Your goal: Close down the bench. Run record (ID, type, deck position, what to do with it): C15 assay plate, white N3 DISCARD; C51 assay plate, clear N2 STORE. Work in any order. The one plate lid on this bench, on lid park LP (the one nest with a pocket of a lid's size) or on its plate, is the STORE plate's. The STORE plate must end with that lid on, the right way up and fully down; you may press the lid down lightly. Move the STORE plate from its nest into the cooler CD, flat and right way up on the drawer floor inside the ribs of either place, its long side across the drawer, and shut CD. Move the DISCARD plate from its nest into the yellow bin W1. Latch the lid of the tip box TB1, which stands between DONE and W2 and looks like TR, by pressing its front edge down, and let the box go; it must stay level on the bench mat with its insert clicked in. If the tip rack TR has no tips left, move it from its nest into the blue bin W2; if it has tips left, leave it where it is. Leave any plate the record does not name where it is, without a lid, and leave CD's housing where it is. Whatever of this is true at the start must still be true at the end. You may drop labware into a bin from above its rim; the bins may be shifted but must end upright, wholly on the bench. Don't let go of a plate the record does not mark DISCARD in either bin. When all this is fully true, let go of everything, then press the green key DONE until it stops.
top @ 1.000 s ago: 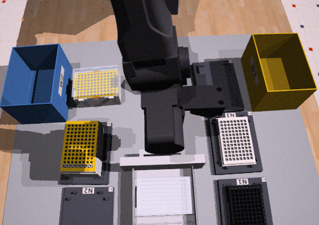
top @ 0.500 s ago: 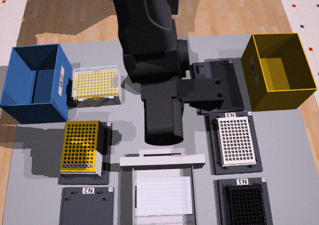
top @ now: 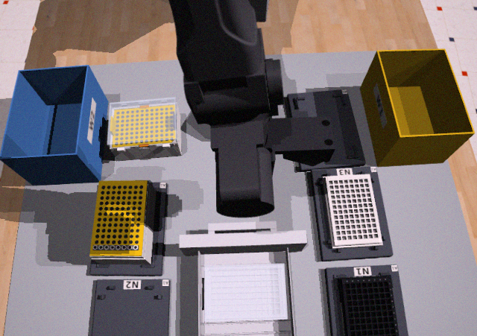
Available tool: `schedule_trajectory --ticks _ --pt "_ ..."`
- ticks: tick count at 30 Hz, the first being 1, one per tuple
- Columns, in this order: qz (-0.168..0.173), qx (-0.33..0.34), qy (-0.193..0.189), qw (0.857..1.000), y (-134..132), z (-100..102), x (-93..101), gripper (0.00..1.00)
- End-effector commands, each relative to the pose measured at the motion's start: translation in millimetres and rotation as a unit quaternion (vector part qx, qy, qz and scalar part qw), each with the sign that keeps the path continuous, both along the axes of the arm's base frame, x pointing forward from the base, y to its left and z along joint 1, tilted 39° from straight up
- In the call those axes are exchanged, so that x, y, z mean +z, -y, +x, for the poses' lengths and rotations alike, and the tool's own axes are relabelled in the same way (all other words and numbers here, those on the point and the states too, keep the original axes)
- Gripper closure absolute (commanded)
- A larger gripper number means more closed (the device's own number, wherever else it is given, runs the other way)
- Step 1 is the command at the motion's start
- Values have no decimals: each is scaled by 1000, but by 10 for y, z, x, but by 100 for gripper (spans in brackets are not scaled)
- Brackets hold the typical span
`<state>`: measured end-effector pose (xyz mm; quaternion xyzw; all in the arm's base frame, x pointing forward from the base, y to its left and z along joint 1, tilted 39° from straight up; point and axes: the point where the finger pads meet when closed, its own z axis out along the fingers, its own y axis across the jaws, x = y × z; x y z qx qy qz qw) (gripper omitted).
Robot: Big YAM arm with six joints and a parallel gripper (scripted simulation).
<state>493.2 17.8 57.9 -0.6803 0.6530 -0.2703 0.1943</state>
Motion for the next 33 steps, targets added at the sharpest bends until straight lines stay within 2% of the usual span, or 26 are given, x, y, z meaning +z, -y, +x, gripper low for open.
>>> schedule_trajectory --ticks 1,18,19,32,33 --pt "2 1 11 1000 -11 42 82 100" --pt "2 1 11 1000 -11 42 82 100" --pt "1 -1 8 1000 34 65 4 100" --pt "-1 1 11 1000 54 190 -81 100" --pt "0 5 30 1000 6 224 96 100"
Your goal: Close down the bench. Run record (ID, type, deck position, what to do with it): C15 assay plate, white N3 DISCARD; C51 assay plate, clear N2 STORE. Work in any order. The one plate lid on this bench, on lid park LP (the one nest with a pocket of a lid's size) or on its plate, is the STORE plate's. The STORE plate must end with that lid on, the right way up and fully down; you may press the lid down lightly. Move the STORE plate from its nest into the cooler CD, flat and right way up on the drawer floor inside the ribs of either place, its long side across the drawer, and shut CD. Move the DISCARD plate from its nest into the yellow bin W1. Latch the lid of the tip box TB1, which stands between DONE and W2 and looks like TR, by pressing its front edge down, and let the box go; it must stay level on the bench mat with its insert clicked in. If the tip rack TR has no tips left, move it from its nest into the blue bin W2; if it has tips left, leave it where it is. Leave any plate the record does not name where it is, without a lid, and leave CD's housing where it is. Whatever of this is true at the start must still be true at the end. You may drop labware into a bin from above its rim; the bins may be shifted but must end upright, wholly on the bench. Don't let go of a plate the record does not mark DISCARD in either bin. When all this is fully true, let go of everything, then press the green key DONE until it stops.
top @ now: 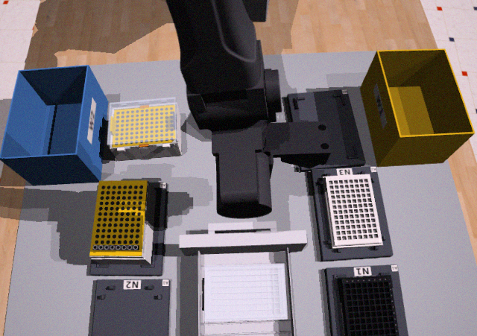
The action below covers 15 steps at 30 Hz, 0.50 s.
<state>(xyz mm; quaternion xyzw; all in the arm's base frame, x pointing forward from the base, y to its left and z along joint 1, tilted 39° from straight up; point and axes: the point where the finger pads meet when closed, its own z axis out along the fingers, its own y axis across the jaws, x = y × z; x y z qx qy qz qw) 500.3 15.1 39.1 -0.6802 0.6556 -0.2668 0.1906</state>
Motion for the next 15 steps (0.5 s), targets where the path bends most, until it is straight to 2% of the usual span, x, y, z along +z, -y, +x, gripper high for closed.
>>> schedule_trajectory --ticks 1,2,15 --pt "-1 6 26 1000 -9 149 179 100" --pt "-2 5 16 1000 3 142 73 100" --pt "-2 2 15 1000 55 233 -62 100"
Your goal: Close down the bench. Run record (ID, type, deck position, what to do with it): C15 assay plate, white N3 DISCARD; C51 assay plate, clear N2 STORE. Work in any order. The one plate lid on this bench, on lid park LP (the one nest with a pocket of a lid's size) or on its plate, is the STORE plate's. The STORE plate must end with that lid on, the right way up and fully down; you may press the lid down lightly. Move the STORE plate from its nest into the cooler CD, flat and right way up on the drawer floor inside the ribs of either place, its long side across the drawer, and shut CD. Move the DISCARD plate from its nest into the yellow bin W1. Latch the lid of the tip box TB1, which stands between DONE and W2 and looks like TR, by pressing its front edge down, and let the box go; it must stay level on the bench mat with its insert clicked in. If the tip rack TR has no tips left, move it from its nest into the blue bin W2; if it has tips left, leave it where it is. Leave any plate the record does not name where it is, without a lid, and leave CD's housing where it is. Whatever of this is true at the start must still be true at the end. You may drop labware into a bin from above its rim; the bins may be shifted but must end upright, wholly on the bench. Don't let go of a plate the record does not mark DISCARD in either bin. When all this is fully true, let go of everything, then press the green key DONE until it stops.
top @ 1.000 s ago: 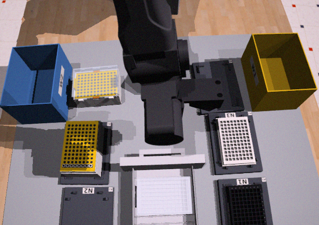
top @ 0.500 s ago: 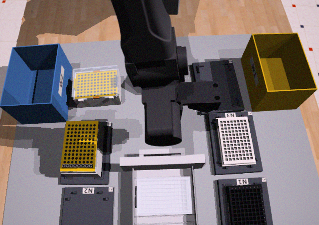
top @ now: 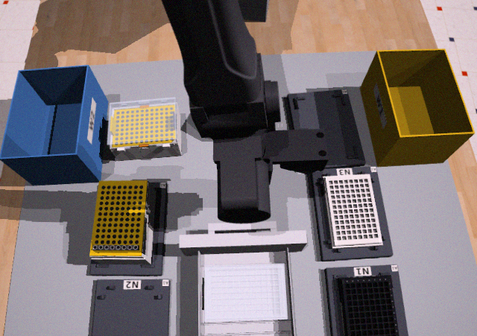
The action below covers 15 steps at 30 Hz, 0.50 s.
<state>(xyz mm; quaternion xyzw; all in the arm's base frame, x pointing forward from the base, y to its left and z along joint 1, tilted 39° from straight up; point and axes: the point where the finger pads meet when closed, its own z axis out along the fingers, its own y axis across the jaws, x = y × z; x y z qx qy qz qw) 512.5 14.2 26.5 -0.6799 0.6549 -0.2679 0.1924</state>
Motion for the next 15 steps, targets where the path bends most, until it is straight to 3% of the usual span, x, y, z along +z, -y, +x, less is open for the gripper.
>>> schedule_trajectory --ticks 1,2,4,15 --pt "-2 1 13 1000 46 111 64 100" --pt "-1 6 27 1000 -3 142 191 100" --pt "-2 5 13 1000 16 133 31 100" --pt "-2 2 12 1000 59 217 -91 100"
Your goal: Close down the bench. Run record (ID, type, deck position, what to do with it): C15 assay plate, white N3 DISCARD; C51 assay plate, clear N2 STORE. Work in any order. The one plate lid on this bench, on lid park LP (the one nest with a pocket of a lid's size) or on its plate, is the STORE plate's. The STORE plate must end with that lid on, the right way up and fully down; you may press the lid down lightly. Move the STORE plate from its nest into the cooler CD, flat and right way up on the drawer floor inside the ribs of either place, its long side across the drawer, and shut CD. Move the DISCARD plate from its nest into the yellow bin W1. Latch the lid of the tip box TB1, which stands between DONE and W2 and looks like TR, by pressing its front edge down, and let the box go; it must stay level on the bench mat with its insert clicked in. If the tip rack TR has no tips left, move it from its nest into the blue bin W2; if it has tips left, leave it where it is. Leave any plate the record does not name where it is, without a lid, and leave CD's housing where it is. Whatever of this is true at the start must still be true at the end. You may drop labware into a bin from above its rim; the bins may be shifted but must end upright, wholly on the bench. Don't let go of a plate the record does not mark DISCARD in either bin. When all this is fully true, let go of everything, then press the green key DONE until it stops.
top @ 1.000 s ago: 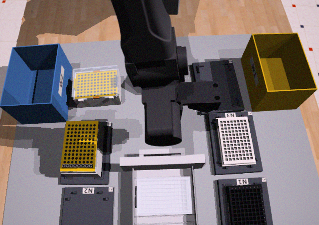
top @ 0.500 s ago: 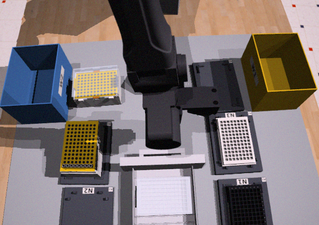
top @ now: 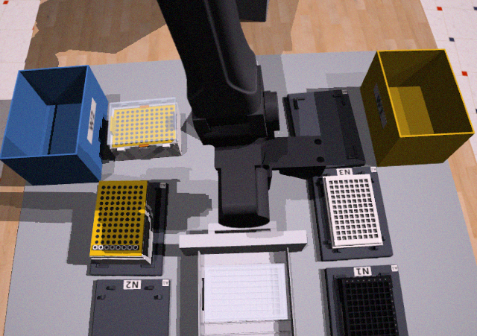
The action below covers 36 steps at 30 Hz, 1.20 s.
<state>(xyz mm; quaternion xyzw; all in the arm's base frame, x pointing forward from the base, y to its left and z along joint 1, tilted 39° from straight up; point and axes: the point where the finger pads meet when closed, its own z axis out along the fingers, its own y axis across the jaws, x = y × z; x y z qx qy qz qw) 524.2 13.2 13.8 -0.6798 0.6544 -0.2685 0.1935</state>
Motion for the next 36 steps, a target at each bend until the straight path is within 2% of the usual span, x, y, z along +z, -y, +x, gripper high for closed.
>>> schedule_trajectory --ticks 1,3,4,5,6,18,20,21,23,31,32,33,34,36 --pt "-2 1 11 1000 55 108 24 100" --pt "-2 1 11 1000 55 108 24 100" --pt "-2 5 25 1000 14 147 166 100" --pt "-2 5 14 1000 20 131 38 100" --pt "-2 4 10 1000 30 130 -9 100" --pt "-2 1 10 1000 75 222 -141 100" --pt "-2 1 10 1000 75 222 -141 100" --pt "-2 5 25 1000 35 268 12 100" --pt "-2 4 9 1000 49 245 -174 100" --pt "-3 3 9 1000 62 303 -254 100" --pt "-2 4 11 1000 56 306 -231 100" --pt "-2 4 22 1000 54 337 -98 100" --pt "-2 4 26 1000 53 347 -58 100" --pt "-2 4 26 1000 54 346 -59 100"
